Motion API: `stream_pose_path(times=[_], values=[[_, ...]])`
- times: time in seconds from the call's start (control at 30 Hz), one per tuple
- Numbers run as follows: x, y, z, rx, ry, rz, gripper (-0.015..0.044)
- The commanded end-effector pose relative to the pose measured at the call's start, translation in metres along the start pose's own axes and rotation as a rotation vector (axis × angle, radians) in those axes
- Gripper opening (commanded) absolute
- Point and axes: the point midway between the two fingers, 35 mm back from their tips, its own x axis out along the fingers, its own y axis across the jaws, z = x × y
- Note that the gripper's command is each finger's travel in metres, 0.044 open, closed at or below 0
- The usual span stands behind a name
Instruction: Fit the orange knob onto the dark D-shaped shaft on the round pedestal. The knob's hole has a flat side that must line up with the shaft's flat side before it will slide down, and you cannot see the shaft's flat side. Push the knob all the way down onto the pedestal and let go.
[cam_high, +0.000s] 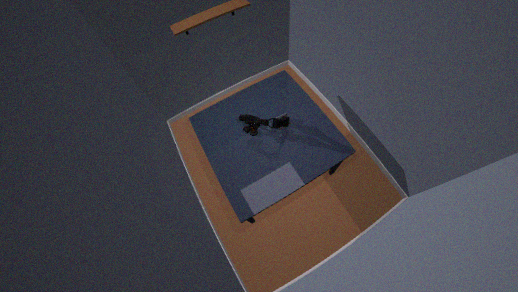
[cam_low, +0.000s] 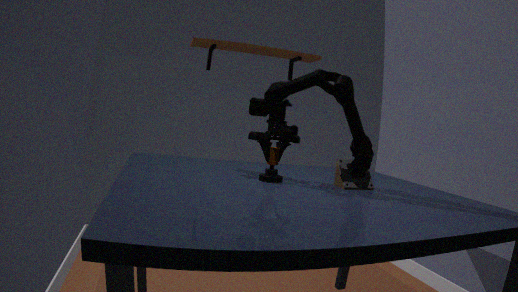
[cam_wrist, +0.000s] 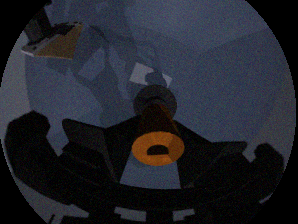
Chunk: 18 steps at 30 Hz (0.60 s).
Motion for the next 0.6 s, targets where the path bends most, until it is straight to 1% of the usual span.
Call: stream_pose_path(times=[0.0,0.13,0.3,0.57], values=[[-0.0033,-0.0005,-0.0001,-0.003,0.001,0.000,0.0000],[-0.0045,-0.0008,0.0003,-0.029,0.001,0.000,0.0000],[-0.0033,-0.0003,0.0003,-0.202,0.001,0.000,0.0000],[0.0000,-0.0008,-0.0003,-0.213,0.001,0.000,0.0000]])
